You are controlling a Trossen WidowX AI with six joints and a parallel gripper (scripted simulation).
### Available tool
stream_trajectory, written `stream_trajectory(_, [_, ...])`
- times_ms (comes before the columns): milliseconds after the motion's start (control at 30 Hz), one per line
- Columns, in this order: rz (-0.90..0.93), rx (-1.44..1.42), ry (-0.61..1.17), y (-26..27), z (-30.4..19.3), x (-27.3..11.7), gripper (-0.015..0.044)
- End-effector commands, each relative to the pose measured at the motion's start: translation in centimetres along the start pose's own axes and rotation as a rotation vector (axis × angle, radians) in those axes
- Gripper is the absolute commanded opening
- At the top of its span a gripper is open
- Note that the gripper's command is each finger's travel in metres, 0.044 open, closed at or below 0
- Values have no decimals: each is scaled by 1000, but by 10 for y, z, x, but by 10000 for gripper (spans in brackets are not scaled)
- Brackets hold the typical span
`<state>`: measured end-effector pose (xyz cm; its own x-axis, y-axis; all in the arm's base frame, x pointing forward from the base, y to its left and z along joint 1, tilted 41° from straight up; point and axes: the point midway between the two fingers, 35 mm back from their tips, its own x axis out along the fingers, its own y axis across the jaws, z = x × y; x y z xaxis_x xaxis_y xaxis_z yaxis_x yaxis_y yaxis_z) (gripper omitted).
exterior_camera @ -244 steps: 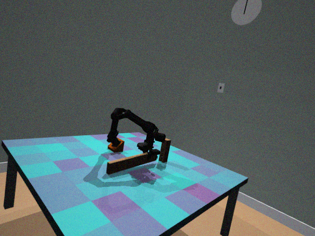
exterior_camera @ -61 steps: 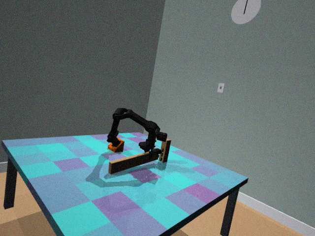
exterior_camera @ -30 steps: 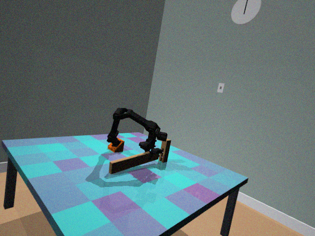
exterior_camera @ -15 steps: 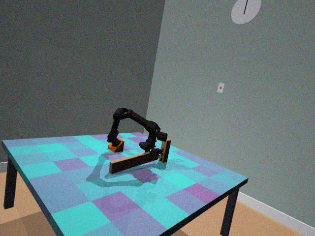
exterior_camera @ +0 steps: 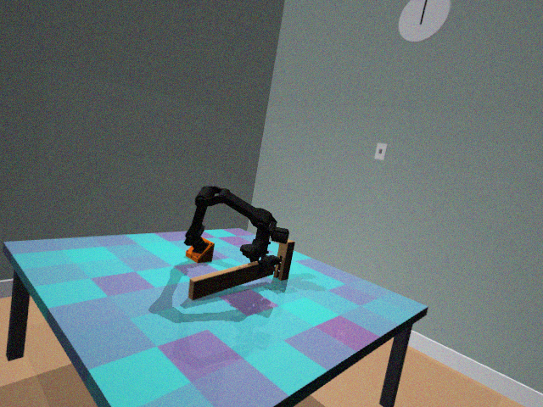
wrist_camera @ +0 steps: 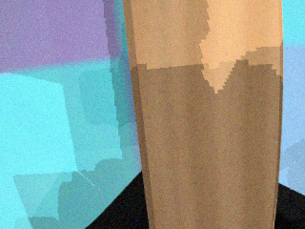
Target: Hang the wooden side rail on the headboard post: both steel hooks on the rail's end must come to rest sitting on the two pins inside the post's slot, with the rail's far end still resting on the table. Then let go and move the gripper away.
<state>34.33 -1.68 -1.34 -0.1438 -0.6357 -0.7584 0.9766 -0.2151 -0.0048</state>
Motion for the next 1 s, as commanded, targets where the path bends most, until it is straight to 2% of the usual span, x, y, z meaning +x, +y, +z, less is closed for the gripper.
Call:
stream_trajectory(0, [11,-1,4,1,-3,-5,0])
stream_trajectory(967, [11,-1,4,0,-6,-4,0])
